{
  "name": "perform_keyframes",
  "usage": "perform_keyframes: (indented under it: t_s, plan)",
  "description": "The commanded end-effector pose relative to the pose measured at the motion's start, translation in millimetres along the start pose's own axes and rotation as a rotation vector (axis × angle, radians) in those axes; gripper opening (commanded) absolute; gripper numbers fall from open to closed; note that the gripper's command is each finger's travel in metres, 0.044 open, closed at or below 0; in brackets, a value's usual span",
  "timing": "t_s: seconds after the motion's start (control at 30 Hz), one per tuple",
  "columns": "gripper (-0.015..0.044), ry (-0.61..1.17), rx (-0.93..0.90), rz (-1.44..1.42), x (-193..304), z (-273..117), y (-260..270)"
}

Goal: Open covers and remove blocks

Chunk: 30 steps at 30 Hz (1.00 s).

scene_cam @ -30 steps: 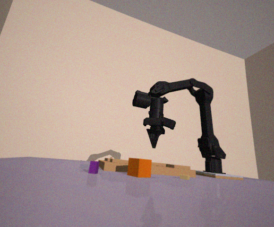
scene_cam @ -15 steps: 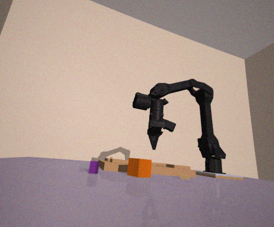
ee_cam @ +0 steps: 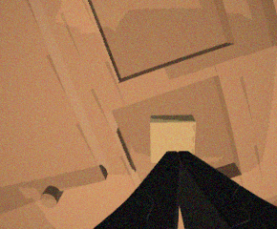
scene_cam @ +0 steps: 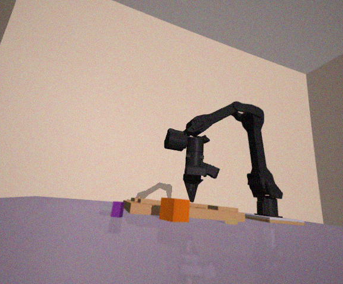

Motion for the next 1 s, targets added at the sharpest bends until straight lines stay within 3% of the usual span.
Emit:
perform_keyframes:
  t_s: [0.0,0.97]
  plan:
    - [0.0000,-0.003,0.001,-0.004,-1,6,0]
    - [0.0000,-0.003,0.001,-0.004,1,19,-2]
Point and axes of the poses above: the point midway between the two fingers, 35 mm back from their tips, its own z axis out along the fingers, its own y axis across the jaws, x = y × z, the point moved 6 cm from there along -z, back along the fingers, and after that the axes turned 6 degrees about -z, right-handed, at the moved point
